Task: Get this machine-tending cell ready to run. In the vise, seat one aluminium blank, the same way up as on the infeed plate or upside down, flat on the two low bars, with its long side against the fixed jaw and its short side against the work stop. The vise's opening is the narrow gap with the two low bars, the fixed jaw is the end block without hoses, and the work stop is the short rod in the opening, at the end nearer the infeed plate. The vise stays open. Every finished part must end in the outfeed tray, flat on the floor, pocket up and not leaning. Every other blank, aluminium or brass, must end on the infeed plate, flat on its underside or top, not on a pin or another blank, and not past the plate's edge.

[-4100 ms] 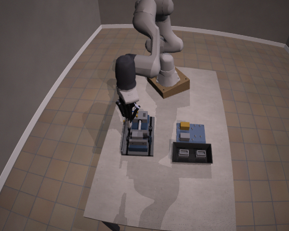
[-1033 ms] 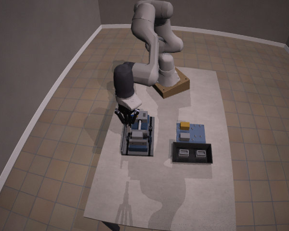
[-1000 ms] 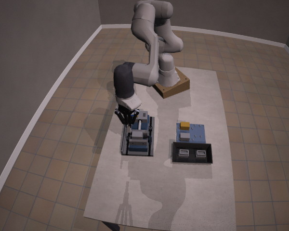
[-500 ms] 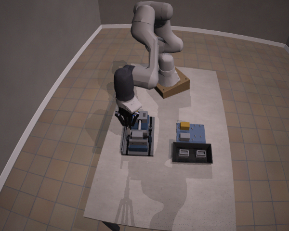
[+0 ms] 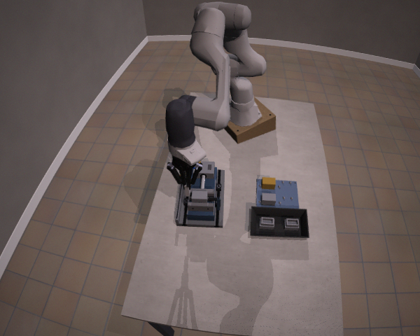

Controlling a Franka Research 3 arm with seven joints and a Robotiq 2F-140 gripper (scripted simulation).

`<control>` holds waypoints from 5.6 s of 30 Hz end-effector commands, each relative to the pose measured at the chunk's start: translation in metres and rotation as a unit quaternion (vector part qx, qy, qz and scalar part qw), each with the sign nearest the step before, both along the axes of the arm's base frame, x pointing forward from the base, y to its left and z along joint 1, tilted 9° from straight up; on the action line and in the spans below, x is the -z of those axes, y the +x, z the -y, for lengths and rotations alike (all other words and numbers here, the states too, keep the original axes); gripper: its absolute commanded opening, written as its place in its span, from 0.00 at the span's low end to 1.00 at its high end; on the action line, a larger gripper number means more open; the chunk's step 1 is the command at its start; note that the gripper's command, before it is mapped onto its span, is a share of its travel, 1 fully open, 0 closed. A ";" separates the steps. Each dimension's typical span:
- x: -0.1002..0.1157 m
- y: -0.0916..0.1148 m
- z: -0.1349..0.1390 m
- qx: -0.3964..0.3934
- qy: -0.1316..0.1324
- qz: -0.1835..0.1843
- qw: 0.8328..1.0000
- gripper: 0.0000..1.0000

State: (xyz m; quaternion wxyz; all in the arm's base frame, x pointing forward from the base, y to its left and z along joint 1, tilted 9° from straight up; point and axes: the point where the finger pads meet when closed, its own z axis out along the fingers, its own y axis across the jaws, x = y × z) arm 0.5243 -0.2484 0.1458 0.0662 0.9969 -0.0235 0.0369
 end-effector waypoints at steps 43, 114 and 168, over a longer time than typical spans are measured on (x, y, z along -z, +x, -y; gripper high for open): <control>0.001 -0.001 0.002 0.000 0.001 0.001 1.000 0.00; 0.009 0.000 0.004 0.000 0.001 0.001 1.000 0.00; 0.017 0.000 0.005 0.000 0.001 0.001 1.000 0.00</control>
